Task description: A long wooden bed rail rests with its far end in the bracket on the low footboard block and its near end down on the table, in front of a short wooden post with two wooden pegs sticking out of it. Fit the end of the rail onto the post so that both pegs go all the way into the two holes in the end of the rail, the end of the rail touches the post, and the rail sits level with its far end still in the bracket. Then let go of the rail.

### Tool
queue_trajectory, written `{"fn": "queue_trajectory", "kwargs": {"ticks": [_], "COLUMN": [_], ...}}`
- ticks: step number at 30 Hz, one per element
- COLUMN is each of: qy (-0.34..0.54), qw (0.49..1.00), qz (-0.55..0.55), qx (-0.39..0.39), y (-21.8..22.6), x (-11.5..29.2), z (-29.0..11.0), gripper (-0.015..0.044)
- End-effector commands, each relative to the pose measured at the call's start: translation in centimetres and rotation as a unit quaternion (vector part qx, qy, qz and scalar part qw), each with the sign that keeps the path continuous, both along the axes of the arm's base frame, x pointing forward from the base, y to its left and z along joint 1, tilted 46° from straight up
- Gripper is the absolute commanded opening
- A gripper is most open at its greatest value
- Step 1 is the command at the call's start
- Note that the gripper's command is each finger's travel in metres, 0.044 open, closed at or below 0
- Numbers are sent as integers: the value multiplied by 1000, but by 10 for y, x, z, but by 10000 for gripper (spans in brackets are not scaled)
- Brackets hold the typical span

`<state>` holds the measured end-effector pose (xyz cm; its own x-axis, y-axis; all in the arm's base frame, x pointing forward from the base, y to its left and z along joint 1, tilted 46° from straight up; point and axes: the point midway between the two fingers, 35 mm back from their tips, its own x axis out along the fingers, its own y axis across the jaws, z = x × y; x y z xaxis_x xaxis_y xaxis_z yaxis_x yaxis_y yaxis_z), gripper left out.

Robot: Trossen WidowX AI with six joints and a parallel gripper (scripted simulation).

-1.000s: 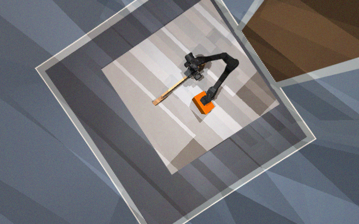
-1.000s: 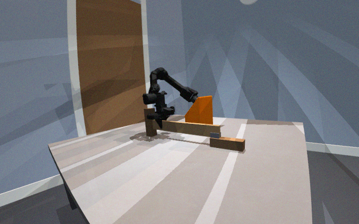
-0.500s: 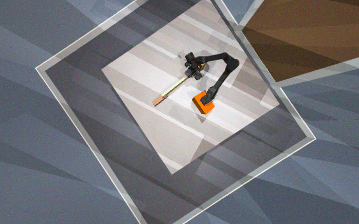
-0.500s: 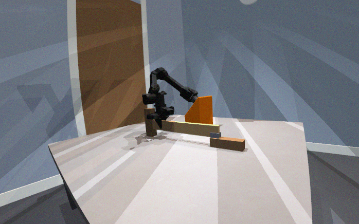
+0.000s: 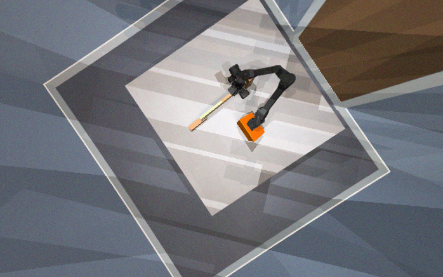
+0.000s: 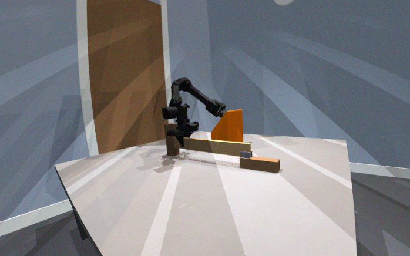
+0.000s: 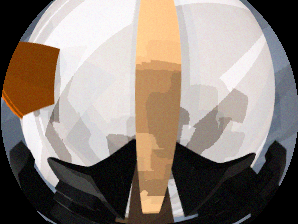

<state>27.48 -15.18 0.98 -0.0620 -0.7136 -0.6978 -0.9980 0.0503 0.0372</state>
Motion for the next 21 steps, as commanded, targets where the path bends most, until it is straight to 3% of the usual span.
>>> {"fn": "queue_trajectory", "kwargs": {"ticks": [1, 9, 15, 21], "qy": [1, 1, 1, -2], "qw": [1000, 1000, 1000, 1000], "qz": [0, 0, 0, 3], "qx": [-1, -1, -1, -4], "y": [0, 0, 2, 43], "x": [0, 0, 0, 2], "z": [0, 0, 0, -2], "gripper": [236, 440, 440, 440]}}
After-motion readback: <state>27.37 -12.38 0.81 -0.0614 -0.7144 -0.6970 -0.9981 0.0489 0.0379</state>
